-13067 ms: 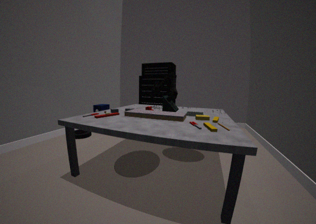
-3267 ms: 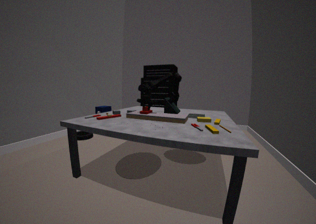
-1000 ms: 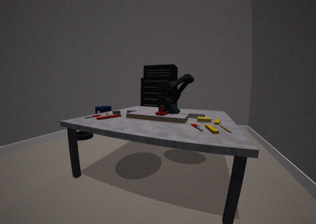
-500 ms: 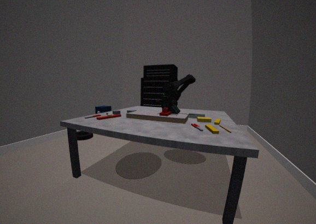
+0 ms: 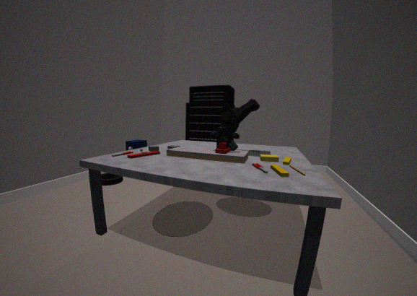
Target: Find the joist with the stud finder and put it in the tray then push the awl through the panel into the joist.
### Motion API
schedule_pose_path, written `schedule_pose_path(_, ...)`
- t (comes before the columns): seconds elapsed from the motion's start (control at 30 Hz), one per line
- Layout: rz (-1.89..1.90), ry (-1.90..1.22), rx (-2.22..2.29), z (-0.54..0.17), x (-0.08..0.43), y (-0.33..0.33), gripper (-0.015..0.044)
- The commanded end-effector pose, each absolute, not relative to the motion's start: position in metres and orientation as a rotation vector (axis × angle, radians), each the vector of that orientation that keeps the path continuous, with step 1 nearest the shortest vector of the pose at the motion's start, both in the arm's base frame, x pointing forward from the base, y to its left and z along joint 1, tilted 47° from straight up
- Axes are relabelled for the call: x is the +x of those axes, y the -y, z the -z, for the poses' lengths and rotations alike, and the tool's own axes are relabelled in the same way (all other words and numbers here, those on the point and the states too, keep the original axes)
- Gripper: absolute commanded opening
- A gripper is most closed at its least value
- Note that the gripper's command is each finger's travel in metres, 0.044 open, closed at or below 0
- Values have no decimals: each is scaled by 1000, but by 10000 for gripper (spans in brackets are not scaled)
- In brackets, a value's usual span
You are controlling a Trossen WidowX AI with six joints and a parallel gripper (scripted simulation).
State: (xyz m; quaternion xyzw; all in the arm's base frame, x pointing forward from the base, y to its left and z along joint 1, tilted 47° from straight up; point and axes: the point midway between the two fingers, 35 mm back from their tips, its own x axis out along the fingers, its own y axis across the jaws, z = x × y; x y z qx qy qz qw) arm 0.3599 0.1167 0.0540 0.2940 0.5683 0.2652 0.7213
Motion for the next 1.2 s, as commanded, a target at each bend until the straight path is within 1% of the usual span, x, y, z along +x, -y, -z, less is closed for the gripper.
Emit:
schedule_pose_path(0.0, -605, -1253, 648, -65, 358, -128, 0)
schedule_pose_path(1.17, -608, -1251, 651, -121, 354, -180, 0)
